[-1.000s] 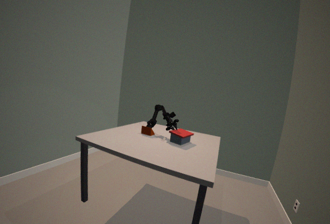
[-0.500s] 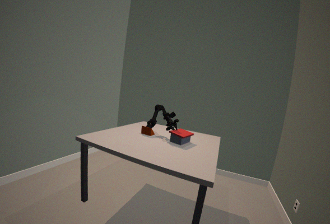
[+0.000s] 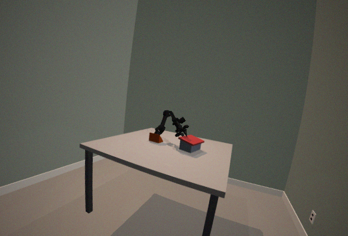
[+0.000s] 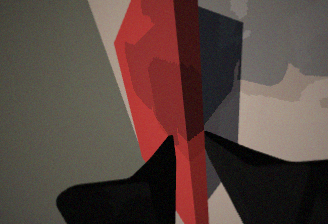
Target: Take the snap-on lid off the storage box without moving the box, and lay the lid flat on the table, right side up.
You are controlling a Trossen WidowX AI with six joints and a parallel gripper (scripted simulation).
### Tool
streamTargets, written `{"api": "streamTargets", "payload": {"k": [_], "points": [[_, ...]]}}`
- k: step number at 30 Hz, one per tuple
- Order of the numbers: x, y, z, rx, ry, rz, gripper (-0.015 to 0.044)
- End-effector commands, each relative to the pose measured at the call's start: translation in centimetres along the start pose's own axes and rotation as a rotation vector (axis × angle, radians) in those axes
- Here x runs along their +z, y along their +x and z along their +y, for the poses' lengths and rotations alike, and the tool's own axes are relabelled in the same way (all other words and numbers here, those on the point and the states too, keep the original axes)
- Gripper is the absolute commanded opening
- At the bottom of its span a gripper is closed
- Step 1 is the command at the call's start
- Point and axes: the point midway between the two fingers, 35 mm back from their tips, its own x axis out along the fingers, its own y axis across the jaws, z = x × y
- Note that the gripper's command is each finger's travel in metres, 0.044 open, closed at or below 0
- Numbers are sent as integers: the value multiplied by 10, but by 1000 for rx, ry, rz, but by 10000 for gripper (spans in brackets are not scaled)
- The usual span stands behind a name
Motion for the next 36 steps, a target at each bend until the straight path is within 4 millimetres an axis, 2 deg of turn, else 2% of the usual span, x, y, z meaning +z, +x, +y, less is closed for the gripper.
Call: {"api": "streamTargets", "payload": {"k": [1,36], "points": [[-1,-4,7,7,-4,3,0],[-1,-19,54,8,-5,2,0]]}}
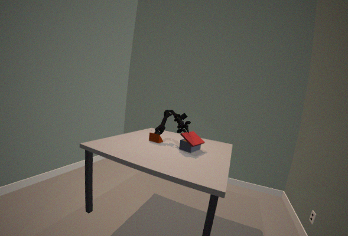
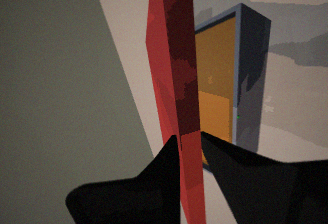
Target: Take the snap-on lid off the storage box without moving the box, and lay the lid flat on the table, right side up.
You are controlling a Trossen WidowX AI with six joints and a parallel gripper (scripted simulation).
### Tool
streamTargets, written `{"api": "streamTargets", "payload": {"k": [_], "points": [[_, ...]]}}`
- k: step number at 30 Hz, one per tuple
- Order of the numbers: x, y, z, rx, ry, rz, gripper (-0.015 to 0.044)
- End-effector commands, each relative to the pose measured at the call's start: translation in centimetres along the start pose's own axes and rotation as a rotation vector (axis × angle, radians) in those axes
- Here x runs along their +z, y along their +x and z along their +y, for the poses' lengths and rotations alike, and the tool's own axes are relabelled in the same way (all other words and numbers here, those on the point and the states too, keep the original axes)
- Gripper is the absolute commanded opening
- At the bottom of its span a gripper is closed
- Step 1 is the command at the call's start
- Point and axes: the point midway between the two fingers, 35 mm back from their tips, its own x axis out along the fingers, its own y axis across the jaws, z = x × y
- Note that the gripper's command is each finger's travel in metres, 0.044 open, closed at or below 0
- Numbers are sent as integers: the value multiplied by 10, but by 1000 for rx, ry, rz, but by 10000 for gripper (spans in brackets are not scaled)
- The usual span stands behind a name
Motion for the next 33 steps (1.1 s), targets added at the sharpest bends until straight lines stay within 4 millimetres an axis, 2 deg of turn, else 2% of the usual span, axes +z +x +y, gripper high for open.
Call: {"api": "streamTargets", "payload": {"k": [1,21,33], "points": [[0,-2,9,6,-4,2,0],[0,-2,43,7,-5,2,0],[0,-11,55,7,-5,2,0]]}}
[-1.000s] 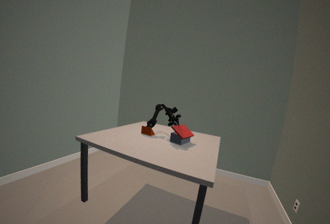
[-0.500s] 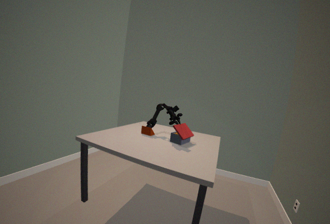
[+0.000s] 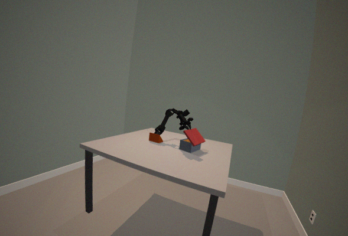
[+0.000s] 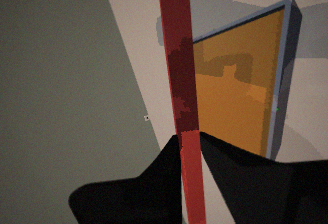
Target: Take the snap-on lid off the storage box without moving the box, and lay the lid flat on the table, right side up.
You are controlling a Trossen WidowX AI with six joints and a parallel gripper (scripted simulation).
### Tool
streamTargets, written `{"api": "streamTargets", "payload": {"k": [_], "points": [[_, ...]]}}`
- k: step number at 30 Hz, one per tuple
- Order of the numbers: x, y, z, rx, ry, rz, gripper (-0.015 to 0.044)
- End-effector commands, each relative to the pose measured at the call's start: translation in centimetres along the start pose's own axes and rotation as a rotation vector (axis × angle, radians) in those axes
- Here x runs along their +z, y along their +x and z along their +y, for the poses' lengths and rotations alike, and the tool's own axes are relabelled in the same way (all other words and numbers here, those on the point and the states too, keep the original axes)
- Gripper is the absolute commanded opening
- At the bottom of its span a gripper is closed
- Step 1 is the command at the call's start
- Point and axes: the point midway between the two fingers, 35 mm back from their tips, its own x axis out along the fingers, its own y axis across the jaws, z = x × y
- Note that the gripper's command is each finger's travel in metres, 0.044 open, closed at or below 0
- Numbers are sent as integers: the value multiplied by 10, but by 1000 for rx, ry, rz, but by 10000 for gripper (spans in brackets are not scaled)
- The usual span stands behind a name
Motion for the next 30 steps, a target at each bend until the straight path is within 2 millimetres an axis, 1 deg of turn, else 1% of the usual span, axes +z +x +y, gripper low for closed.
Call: {"api": "streamTargets", "payload": {"k": [1,24,27,30], "points": [[0,-5,9,13,-8,1,0],[0,-25,31,12,-8,1,0],[1,-24,30,12,-8,1,0],[8,-22,25,12,-8,0,0]]}}
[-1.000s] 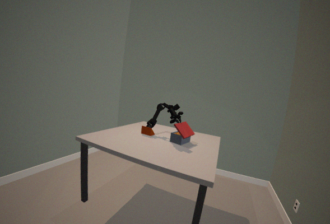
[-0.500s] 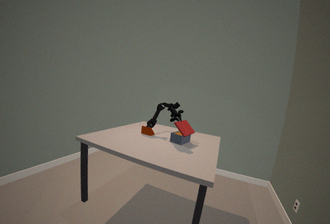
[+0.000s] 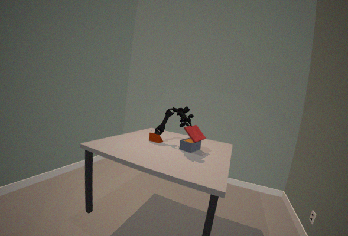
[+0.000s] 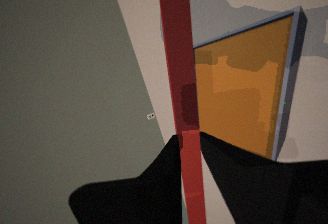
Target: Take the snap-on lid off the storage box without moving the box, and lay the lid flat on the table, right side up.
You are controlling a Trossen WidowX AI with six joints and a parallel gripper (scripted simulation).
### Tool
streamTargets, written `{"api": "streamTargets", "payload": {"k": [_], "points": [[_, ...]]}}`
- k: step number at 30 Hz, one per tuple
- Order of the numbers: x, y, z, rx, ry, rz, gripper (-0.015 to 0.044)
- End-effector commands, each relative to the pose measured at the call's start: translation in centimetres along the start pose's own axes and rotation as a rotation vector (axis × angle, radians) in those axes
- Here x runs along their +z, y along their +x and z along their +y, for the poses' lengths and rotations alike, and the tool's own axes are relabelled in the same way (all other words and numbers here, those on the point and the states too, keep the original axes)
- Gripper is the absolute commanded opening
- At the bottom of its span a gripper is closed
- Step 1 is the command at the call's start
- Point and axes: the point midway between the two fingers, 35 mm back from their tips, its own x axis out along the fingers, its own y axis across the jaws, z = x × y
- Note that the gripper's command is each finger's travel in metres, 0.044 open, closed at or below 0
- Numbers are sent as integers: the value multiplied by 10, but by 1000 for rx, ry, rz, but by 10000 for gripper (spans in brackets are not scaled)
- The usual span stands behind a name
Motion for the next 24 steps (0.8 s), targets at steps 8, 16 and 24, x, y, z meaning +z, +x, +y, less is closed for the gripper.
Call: {"api": "streamTargets", "payload": {"k": [8,16,24], "points": [[22,-2,-3,6,-3,-1,0],[38,-3,-4,6,-4,-2,0],[54,-5,-5,6,-4,-2,0]]}}
